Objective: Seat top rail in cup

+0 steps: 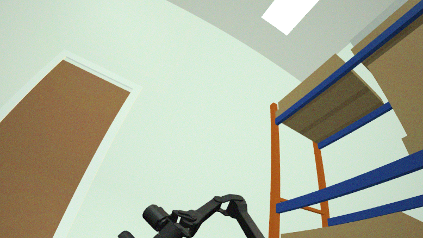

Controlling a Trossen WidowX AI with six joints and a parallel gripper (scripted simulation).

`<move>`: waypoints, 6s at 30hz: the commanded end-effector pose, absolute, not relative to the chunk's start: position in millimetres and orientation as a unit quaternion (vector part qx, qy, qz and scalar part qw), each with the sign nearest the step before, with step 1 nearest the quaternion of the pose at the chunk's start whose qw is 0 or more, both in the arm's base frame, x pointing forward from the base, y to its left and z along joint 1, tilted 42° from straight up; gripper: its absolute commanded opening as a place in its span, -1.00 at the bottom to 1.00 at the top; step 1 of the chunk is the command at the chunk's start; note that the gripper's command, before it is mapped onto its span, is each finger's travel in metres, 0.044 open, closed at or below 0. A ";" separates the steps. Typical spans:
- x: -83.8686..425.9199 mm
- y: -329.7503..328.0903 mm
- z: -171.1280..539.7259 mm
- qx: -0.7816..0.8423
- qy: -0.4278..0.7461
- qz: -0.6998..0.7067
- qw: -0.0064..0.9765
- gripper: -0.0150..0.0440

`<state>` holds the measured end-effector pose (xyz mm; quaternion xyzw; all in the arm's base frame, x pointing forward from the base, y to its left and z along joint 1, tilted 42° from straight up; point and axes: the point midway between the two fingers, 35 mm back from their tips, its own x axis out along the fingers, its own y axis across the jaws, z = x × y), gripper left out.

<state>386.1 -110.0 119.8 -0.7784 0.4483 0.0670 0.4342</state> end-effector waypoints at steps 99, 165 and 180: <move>353.8 -116.7 109.6 -0.830 0.389 0.217 0.336 -0.14; 302.8 84.7 95.8 -0.316 0.415 -0.161 0.838 1.00; 306.3 82.7 88.7 -0.257 0.422 -0.195 0.847 1.00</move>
